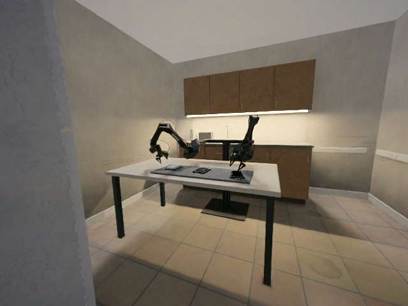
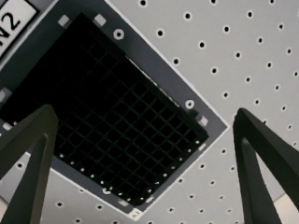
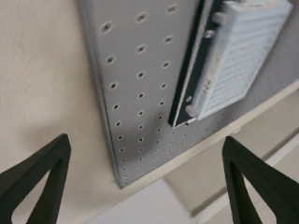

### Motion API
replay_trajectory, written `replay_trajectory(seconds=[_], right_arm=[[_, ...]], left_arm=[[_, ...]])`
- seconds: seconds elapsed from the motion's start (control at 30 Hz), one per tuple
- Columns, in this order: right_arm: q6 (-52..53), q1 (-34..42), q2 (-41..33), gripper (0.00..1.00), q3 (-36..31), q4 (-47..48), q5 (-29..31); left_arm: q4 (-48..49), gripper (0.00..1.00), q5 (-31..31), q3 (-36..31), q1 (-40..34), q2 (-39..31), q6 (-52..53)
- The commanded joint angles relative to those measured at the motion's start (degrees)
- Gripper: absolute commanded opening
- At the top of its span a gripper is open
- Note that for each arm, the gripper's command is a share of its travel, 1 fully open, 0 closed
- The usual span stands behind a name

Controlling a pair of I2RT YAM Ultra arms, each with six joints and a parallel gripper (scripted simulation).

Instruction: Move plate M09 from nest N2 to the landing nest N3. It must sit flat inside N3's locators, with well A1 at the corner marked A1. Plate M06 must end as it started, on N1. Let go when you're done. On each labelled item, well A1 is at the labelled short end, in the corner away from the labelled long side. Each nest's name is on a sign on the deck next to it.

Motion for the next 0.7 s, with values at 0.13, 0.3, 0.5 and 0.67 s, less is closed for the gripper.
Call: replay_trajectory(seconds=[0.13,0.3,0.5,0.67], right_arm=[[-7.58,9.66,-0.3,1.0,5.01,10.14,3.78],[-10.6,14.85,-2.72,1.0,7.26,15.77,5.66],[-14.9,19.1,-4.21,1.0,8.27,20.99,8.14],[-21.18,24.21,-6.2,1.0,6.91,25.34,11.19]], left_arm=[[-5.88,1.0,-9.89,6.52,-6.33,3.57,-18.03],[-8.32,1.0,-14.28,9.6,-9.41,5.37,-25.33],[-11.01,1.0,-18.64,11.69,-11.35,6.63,-31.75],[-13.57,1.0,-22.82,13.7,-12.95,7.96,-37.92]])
